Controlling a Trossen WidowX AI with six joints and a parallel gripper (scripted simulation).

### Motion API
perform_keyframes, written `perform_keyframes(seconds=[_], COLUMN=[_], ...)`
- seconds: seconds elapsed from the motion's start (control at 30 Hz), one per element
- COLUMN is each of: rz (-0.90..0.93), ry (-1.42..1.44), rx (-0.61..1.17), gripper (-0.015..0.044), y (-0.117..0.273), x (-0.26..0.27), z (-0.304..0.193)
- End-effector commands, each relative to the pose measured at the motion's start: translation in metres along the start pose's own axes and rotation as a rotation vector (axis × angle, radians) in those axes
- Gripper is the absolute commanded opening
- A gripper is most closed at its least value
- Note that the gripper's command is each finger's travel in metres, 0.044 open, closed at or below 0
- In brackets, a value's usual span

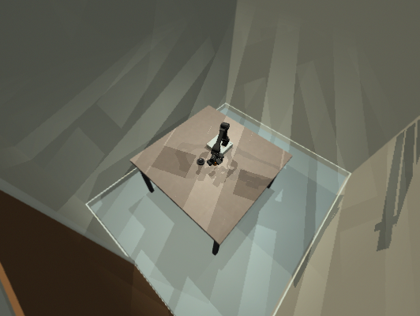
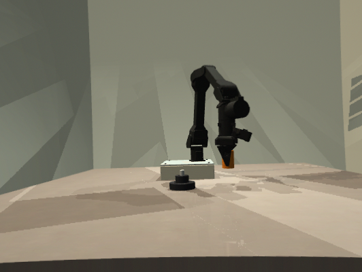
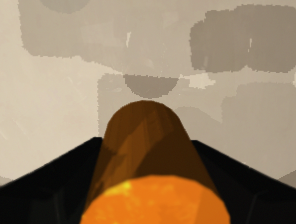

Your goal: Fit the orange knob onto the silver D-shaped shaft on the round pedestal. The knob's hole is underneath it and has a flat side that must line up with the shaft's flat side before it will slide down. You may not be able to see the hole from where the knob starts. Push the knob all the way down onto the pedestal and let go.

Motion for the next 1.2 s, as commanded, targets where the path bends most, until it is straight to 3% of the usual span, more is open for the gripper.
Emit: perform_keyframes(seconds=[0.0,0.67,1.17], rz=[-0.018,-0.018,-0.018], ry=[0.005,0.005,0.005], rx=[-0.010,-0.010,-0.008], gripper=[0.0000,0.0000,0.0000], y=[0.018,0.081,0.076], x=[-0.004,0.002,-0.008], z=[0.001,-0.001,-0.020])
Point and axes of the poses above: the point midway between the two fingers, 35 mm back from their tips, its own y axis back along the fingers, its own x axis across the jaws, z = x × y, the point moved 4 cm from there along y, back along the fingers, and after that the axes turned 12 degrees about y, right-handed, at the moved point
